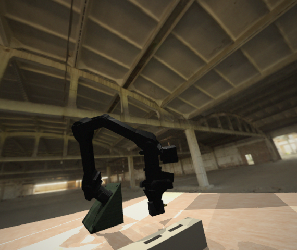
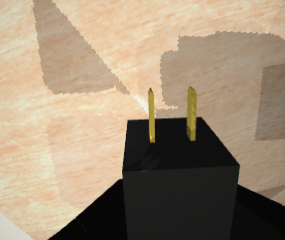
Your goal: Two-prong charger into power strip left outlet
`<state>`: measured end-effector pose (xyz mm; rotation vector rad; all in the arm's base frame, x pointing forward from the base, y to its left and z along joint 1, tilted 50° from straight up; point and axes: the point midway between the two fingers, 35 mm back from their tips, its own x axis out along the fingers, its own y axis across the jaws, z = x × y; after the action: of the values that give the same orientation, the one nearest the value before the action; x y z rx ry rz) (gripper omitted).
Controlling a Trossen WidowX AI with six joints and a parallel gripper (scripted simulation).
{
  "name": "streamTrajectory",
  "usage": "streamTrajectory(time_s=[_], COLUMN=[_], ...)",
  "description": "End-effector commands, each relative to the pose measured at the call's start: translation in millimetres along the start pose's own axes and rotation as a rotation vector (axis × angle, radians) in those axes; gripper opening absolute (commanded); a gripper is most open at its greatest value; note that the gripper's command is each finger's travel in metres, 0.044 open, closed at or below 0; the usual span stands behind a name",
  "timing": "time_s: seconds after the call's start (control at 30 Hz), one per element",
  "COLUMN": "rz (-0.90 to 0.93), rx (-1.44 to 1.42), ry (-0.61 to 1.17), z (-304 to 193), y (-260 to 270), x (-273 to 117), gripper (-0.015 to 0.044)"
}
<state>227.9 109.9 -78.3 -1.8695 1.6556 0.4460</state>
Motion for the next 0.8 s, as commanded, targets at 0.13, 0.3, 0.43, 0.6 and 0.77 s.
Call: streamTrajectory(time_s=[0.13, 0.3, 0.43, 0.6, 0.77], rz=[0.004, 0.011, 0.016, 0.023, 0.03], rx=[0.154, 0.253, 0.332, 0.431, 0.53], ry=[-0.009, -0.012, -0.014, -0.016, -0.017], z=[-5.0, -8.0, -10.6, -13.9, -17.3], y=[-7.3, -11.3, -14.4, -18.2, -21.9], x=[3.5, 6.6, 9.1, 12.3, 15.6], gripper=[0.0, 0.0, 0.0, 0.0, 0.0])
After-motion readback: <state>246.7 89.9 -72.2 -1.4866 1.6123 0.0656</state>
